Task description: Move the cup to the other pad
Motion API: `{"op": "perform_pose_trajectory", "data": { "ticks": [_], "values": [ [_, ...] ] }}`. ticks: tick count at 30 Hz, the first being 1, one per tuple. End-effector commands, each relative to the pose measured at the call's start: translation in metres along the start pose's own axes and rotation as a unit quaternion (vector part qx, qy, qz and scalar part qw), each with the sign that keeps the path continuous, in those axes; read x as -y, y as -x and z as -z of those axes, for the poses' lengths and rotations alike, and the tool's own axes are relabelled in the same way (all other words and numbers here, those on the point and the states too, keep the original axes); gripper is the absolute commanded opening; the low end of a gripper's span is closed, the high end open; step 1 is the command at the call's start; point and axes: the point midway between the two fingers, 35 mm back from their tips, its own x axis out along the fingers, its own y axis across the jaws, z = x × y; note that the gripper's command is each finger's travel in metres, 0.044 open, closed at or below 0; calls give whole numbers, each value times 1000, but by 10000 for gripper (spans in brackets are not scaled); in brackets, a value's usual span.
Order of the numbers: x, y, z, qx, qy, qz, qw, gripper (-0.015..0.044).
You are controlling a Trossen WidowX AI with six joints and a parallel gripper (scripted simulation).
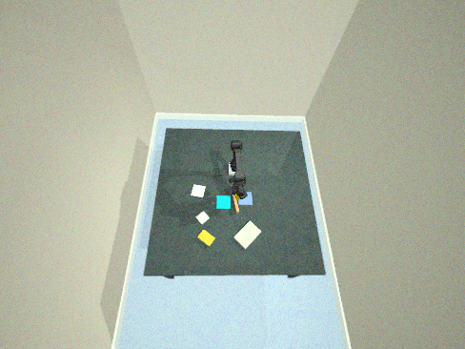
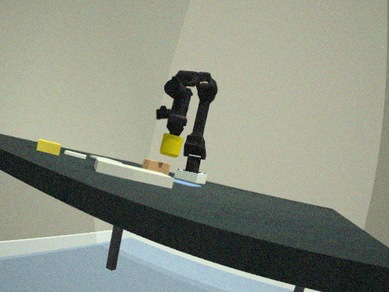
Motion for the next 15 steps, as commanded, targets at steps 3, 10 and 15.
{"op": "perform_pose_trajectory", "data": {
  "ticks": [3,10,15],
  "values": [
    [3,0,-9,-2,1,0,1000,0],
    [7,1,-21,-1,1,0,1000,0],
    [11,1,-29,-1,1,0,1000,0]
  ]
}}
